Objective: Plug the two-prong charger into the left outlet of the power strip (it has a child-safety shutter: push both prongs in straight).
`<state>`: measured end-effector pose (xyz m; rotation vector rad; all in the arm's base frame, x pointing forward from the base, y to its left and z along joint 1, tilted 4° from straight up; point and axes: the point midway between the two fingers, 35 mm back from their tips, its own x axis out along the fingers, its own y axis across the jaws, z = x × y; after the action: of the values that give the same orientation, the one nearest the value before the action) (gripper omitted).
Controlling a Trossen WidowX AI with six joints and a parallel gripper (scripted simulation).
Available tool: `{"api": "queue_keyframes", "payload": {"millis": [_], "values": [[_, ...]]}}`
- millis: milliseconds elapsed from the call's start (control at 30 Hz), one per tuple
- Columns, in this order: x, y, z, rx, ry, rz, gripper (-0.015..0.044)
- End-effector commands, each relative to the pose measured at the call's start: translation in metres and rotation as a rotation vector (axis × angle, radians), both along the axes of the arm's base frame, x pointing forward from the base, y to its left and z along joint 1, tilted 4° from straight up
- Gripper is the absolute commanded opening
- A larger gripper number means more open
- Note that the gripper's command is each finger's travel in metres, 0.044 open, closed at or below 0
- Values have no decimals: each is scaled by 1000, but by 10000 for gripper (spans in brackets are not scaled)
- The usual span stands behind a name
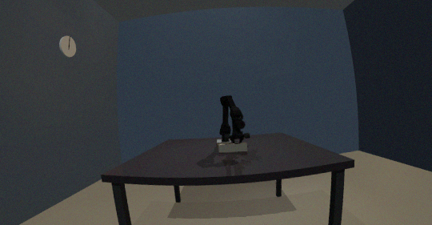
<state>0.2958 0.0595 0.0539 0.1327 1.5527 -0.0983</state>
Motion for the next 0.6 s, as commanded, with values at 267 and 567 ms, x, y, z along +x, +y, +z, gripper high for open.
{"api": "queue_keyframes", "payload": {"millis": [267, 567], "values": [[0, 0, 0, 0, 0, 0, 0], [0, 0, 0, 0, 0, 0, 236]]}}
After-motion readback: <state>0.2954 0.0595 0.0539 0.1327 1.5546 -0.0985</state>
